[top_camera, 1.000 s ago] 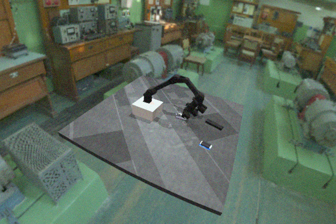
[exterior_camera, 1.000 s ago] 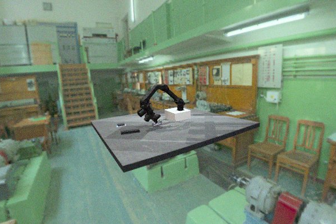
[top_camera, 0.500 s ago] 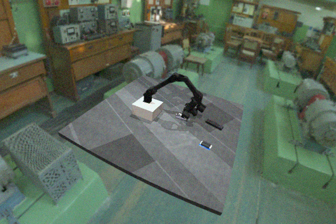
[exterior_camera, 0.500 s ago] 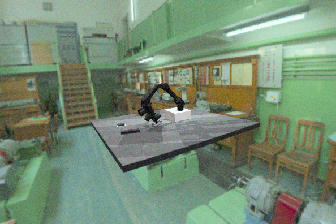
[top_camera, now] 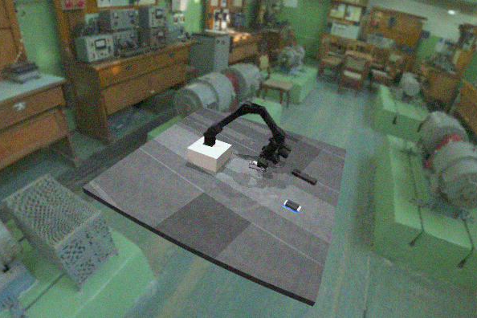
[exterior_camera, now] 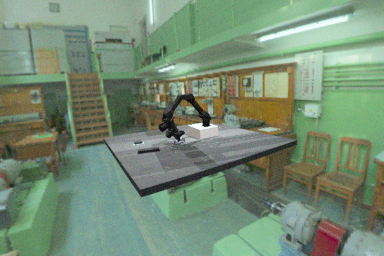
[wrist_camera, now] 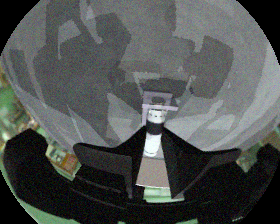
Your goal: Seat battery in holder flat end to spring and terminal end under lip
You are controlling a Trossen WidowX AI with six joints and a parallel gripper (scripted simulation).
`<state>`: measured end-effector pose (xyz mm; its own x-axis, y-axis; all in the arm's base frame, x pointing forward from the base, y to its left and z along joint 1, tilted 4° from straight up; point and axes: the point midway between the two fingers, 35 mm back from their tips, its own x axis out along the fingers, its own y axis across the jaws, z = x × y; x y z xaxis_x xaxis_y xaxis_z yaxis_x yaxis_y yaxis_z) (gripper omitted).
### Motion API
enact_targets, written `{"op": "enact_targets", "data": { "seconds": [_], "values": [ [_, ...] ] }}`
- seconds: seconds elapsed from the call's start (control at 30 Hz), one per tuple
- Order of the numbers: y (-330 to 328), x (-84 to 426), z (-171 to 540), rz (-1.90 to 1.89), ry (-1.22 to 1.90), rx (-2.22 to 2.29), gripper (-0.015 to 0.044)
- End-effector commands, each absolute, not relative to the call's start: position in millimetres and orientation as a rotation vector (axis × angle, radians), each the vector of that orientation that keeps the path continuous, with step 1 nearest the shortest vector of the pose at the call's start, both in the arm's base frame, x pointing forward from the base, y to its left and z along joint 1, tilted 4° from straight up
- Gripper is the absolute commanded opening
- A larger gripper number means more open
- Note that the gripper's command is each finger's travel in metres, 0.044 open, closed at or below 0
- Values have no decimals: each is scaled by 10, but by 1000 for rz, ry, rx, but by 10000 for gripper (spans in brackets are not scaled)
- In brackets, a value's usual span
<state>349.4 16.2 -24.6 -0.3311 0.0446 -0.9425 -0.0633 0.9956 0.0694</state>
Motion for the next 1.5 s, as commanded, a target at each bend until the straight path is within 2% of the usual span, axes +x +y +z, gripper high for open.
{"op": "enact_targets", "data": {
  "seconds": [0.0,1.47],
  "values": [
    [166,3549,-262,109,1861,-10,63],
    [164,3466,-316,108,1683,-3,63]
  ]
}}
